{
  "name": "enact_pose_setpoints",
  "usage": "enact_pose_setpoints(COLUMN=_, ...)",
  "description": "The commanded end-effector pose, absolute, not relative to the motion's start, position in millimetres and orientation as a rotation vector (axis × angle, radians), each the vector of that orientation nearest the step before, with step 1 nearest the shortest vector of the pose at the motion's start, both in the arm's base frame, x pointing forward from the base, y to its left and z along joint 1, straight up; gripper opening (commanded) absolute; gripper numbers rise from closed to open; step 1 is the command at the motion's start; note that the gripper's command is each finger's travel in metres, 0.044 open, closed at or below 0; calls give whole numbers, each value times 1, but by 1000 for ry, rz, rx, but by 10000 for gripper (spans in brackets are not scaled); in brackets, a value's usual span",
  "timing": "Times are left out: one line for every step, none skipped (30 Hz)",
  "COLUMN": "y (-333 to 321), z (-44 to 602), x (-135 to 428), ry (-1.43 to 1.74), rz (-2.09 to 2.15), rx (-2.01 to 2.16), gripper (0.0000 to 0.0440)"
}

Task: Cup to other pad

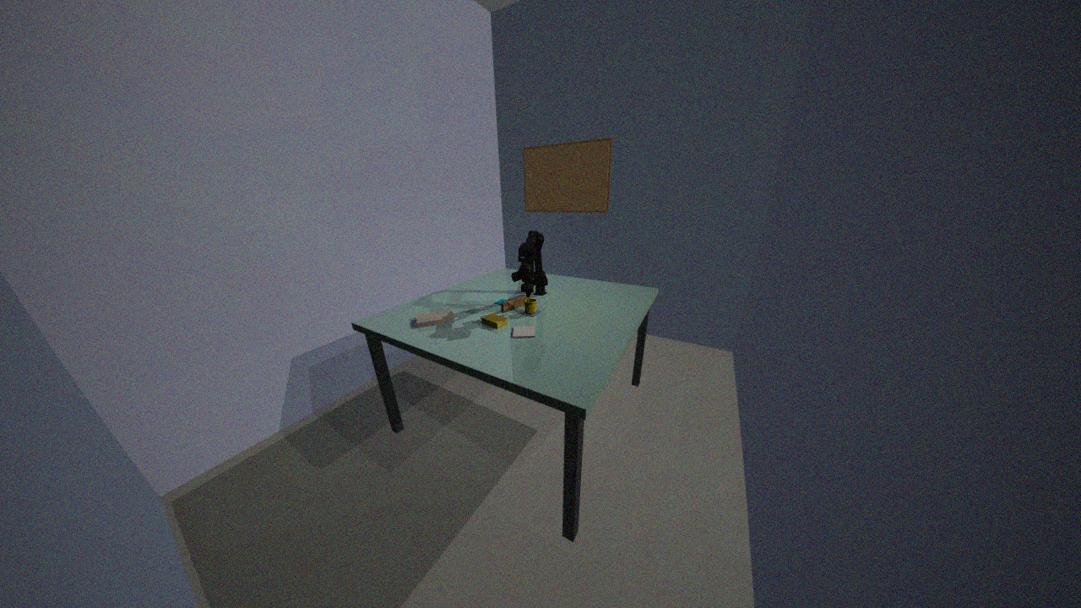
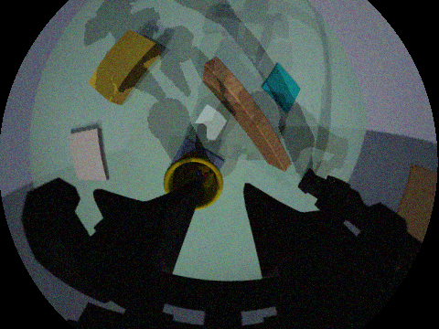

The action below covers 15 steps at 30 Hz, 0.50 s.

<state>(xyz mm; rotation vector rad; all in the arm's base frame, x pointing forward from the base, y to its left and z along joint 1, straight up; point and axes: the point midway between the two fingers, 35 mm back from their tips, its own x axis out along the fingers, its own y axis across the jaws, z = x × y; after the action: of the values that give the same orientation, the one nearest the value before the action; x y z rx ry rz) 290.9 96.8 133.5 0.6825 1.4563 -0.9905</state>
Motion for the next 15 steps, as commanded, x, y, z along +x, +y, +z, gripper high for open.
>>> enact_pose_setpoints(y=96, z=119, x=290, ry=1470, rz=-1013, rx=656, gripper=213)
enact_pose_setpoints(y=96, z=116, x=290, ry=1473, rz=-1014, rx=650, gripper=214)
enact_pose_setpoints(y=96, z=114, x=289, ry=1475, rz=-1015, rx=645, gripper=214)
enact_pose_setpoints(y=96, z=111, x=289, ry=1478, rz=-1015, rx=640, gripper=215)
enact_pose_setpoints(y=95, z=108, x=289, ry=1481, rz=-1015, rx=635, gripper=215)
enact_pose_setpoints(y=95, z=105, x=288, ry=1485, rz=-1015, rx=629, gripper=215)
enact_pose_setpoints(y=95, z=102, x=288, ry=1488, rz=-1014, rx=623, gripper=215)
enact_pose_setpoints(y=95, z=99, x=288, ry=1492, rz=-1013, rx=617, gripper=215)
enact_pose_setpoints(y=95, z=96, x=287, ry=1496, rz=-1011, rx=610, gripper=215)
enact_pose_setpoints(y=95, z=93, x=287, ry=1500, rz=-1009, rx=604, gripper=215)
enact_pose_setpoints(y=94, z=90, x=286, ry=1505, rz=-1007, rx=597, gripper=215)
enact_pose_setpoints(y=94, z=86, x=286, ry=1510, rz=-1004, rx=590, gripper=215)
enact_pose_setpoints(y=94, z=83, x=285, ry=1515, rz=-1001, rx=582, gripper=215)
enact_pose_setpoints(y=94, z=79, x=285, ry=1520, rz=-998, rx=575, gripper=215)
enact_pose_setpoints(y=94, z=76, x=284, ry=1526, rz=-994, rx=567, gripper=215)
